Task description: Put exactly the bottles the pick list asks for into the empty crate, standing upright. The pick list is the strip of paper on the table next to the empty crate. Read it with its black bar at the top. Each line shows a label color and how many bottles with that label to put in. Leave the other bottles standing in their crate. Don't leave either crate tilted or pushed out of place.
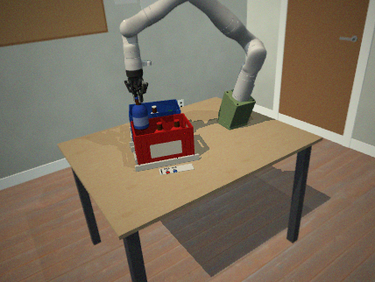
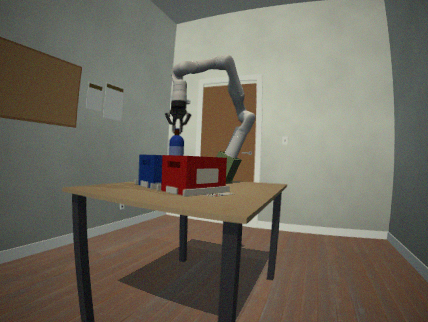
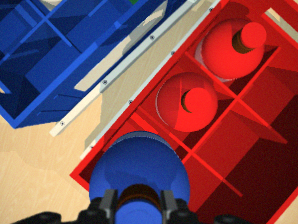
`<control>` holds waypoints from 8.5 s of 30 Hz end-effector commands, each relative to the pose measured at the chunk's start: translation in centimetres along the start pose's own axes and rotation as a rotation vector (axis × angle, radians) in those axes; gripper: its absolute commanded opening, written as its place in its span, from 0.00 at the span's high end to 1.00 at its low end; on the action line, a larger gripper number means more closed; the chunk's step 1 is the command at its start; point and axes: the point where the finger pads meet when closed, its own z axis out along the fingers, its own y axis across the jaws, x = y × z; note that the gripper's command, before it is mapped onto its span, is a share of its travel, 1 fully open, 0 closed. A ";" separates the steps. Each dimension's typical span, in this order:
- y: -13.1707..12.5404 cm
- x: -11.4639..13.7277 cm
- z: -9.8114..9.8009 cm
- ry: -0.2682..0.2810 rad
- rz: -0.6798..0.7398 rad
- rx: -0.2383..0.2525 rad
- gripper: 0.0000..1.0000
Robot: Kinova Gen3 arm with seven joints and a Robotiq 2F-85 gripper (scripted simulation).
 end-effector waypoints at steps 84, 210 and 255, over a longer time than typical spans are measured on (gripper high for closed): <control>-0.1 -0.1 7.4 -0.002 0.000 0.002 0.90; -0.1 -0.1 13.4 -0.002 0.000 0.002 0.90; -0.1 -0.1 14.4 -0.002 0.000 0.002 0.90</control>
